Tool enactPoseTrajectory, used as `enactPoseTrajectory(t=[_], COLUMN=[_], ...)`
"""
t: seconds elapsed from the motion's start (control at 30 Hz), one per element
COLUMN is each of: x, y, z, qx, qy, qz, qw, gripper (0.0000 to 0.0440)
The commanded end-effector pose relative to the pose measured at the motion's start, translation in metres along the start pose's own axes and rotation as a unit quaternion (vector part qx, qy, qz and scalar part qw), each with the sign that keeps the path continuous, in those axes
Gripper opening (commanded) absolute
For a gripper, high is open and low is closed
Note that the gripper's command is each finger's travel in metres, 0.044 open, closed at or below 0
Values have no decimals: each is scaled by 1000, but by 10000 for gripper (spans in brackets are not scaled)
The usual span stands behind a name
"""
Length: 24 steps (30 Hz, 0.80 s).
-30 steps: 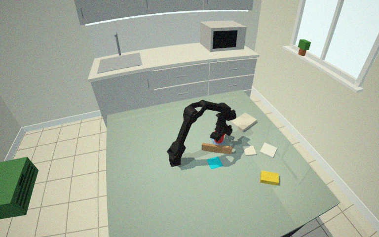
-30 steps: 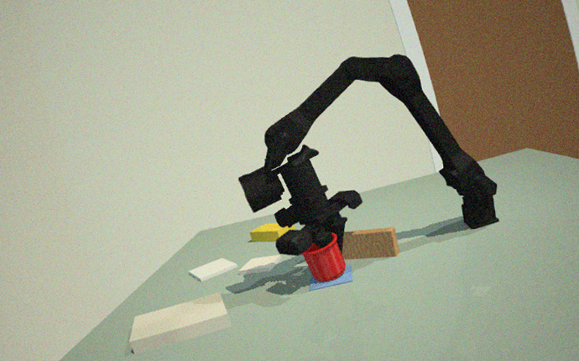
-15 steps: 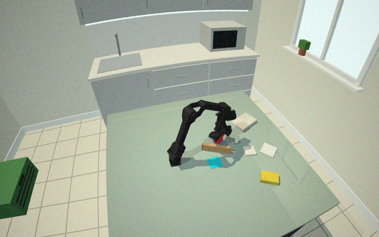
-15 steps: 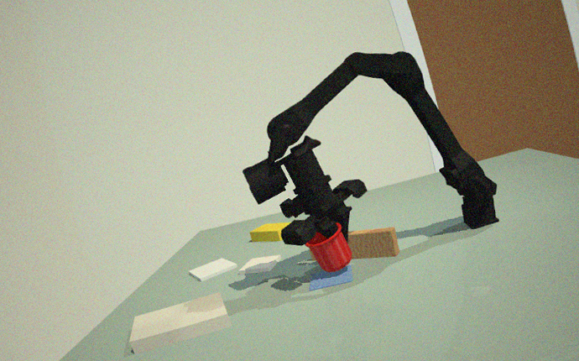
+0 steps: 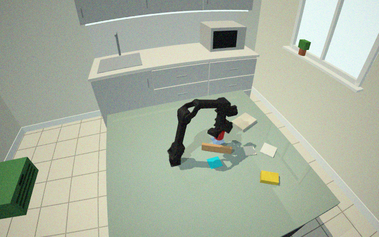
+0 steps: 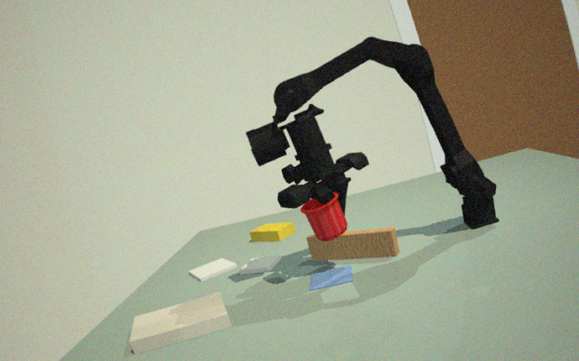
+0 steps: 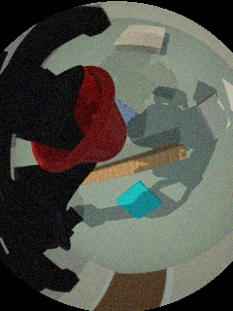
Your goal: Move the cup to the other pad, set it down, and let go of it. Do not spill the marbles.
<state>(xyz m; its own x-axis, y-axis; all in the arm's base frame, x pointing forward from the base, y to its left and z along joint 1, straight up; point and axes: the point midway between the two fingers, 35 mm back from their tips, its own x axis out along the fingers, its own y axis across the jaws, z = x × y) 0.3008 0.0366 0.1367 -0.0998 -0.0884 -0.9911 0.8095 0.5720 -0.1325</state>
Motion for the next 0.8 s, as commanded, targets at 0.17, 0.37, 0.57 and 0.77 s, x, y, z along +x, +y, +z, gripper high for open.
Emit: enactPoseTrajectory(t=[0.17, 0.37, 0.57, 0.77], x=[-23, -29, -33, -33], y=[-17, -29, -41, -54], z=[19, 34, 47, 58], qx=[47, 74, 98, 120], qy=[-10, -19, -28, -35], qz=[31, 46, 58, 67], qw=[998, 996, 993, 990], gripper=[0, 0, 0, 0])
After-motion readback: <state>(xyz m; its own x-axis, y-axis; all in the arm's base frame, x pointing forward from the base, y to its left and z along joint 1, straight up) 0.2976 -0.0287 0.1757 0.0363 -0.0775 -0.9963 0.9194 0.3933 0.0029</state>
